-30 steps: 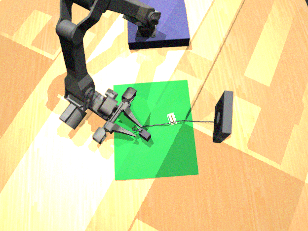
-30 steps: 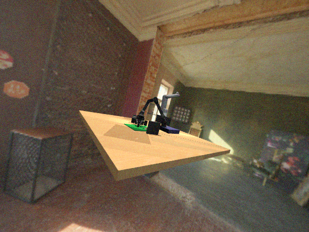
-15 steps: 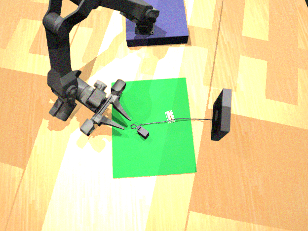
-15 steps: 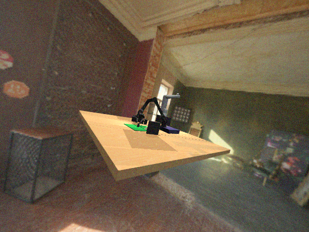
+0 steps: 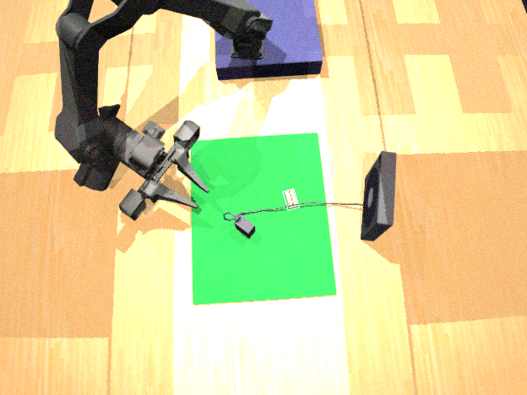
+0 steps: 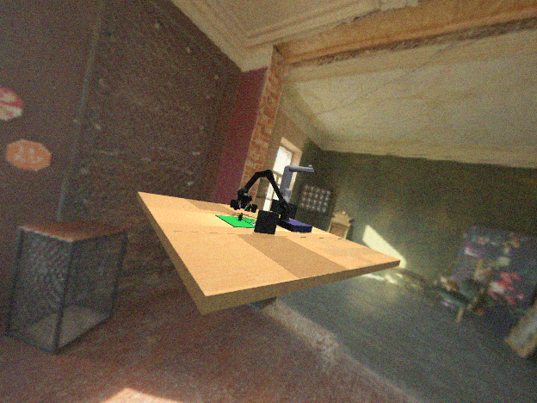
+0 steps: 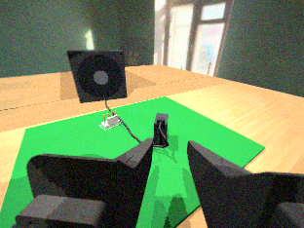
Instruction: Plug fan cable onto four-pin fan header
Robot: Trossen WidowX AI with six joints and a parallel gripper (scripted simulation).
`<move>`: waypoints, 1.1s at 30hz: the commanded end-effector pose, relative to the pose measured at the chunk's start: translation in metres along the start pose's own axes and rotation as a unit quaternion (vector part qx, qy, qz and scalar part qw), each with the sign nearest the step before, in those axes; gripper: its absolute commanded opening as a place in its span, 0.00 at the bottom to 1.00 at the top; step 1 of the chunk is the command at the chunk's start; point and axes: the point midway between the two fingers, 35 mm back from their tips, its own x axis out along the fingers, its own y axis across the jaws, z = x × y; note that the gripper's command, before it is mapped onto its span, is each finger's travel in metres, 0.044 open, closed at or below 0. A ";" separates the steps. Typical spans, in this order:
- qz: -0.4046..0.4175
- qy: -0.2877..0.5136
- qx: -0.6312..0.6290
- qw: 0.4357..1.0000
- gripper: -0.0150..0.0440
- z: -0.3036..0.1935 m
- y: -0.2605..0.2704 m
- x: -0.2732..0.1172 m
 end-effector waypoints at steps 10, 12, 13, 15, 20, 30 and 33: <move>0.006 -0.014 -0.004 1.000 0.49 0.020 0.001 -0.030; 0.013 -0.009 -0.002 1.000 0.58 0.020 0.002 -0.028; 0.022 -0.003 -0.001 1.000 0.62 0.021 0.003 -0.027; 0.042 0.012 0.004 0.999 0.71 0.022 0.006 -0.023; 0.088 0.055 0.014 0.995 0.94 0.025 0.014 -0.015; 0.157 0.155 0.031 0.975 1.00 0.028 0.026 -0.005; 0.172 0.187 0.034 0.967 1.00 0.029 0.028 -0.003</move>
